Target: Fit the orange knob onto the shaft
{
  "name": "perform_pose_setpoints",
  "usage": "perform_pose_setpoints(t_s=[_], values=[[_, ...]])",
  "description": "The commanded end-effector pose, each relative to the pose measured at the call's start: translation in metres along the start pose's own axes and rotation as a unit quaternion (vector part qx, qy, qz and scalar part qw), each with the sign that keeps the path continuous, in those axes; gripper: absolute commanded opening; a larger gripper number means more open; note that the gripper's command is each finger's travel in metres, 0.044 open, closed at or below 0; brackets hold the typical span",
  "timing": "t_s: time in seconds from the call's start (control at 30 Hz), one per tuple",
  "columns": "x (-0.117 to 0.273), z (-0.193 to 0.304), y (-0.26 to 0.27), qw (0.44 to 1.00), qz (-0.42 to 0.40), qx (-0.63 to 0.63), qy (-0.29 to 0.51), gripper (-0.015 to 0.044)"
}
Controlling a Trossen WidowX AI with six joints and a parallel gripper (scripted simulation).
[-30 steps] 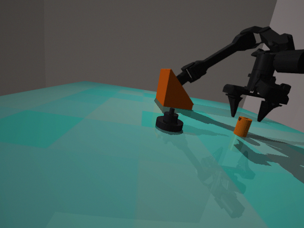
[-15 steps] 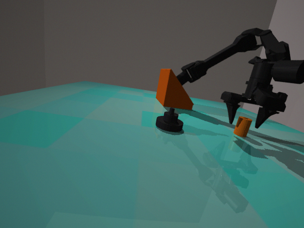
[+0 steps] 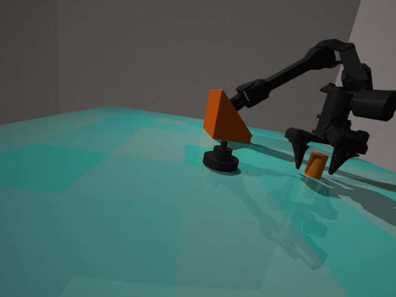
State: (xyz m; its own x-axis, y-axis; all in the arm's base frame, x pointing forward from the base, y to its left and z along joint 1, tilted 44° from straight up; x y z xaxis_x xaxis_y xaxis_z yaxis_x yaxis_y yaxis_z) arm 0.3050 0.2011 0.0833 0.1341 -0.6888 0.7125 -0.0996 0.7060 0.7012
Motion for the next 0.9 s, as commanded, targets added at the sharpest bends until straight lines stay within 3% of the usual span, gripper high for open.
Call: perform_pose_setpoints(t_s=[0.0, 0.27, 0.47, 0.63, 0.87], values=[[-0.002, 0.0, -0.001, 1.0, 0.002, -0.002, -0.001, 0.0387], [-0.002, 0.0, -0.001, 1.0, 0.002, -0.002, -0.001, 0.0177], [-0.002, 0.0, -0.001, 1.0, 0.002, -0.002, -0.001, 0.0138], [0.009, -0.005, -0.003, 1.0, 0.009, 0.022, -0.01, 0.0006], [0.051, -0.008, -0.009, 1.0, 0.013, 0.016, -0.007, 0.0]])
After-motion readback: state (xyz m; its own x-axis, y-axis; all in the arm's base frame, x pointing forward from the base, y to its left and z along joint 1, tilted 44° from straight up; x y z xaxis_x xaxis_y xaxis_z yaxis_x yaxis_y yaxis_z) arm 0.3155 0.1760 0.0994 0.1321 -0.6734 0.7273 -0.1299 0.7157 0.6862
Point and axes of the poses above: the point midway between the two fingers, 35 mm back from their tips, its own x axis back along the fingers, its own y axis across the jaws, z = x × y, the point moved 4 cm from there along x, back along the fingers, and after that the axes turned 8 degrees about x, right-handed, at the moved point
